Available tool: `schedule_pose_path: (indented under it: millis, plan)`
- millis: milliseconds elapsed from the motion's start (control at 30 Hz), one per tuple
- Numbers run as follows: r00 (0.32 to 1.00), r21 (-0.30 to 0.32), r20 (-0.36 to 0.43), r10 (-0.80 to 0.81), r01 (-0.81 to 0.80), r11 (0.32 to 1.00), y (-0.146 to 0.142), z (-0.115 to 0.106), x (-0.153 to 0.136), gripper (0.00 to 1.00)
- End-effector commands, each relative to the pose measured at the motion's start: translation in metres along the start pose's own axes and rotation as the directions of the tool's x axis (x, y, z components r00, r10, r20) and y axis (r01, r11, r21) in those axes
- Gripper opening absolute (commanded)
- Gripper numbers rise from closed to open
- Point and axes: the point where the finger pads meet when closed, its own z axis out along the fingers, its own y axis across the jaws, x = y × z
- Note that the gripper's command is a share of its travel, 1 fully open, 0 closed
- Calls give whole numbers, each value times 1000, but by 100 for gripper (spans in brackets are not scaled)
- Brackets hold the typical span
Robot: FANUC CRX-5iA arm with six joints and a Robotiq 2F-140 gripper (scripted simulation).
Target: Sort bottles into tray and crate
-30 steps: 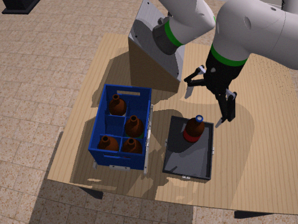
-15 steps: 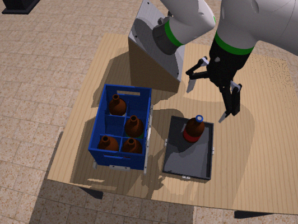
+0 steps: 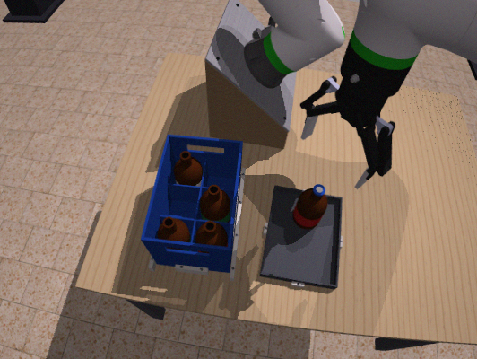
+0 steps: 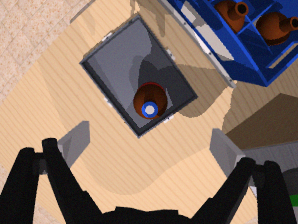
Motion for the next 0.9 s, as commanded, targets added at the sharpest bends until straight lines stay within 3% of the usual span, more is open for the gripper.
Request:
schedule_pose_path:
  millis: [0,133,867]
  plan:
    - [1000,0,0,0,0,1000,0,-5,0,100]
    - [1000,0,0,0,0,1000,0,-14,0,100]
    - [1000,0,0,0,0,1000,0,-13,0,100]
